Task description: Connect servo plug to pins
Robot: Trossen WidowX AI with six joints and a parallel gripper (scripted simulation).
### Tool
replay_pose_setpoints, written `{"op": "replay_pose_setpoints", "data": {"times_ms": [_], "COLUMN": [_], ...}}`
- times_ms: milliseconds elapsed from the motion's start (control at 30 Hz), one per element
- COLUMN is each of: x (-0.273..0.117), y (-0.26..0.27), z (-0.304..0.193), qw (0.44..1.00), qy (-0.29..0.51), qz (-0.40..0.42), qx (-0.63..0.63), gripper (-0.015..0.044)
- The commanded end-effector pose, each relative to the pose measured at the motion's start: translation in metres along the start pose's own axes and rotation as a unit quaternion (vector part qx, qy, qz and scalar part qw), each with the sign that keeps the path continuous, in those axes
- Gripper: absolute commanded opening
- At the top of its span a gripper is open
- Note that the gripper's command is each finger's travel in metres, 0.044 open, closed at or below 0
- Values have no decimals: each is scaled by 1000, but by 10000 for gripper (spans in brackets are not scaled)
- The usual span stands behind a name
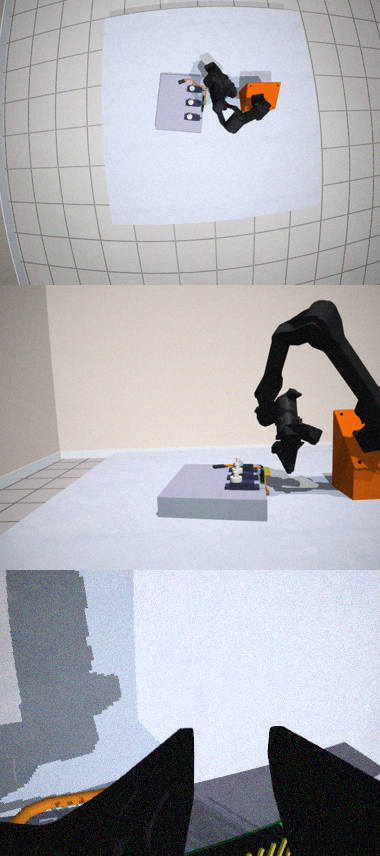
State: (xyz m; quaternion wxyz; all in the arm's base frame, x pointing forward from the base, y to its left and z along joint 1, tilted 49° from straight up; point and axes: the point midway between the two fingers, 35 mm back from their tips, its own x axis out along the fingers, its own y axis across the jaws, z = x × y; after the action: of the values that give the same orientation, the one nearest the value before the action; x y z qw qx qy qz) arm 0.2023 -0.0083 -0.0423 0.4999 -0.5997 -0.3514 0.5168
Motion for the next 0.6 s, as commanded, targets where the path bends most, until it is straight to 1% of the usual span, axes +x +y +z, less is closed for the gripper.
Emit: {"op": "replay_pose_setpoints", "data": {"times_ms": [0,300,567], "x": [0,0,-2], "y": [0,-1,-1], "z": [0,-5,-11], "qw": [999,986,962], "qy": [-9,-34,-57], "qz": [16,58,94], "qx": [-43,-153,-250], "gripper": [115,115,115]}}
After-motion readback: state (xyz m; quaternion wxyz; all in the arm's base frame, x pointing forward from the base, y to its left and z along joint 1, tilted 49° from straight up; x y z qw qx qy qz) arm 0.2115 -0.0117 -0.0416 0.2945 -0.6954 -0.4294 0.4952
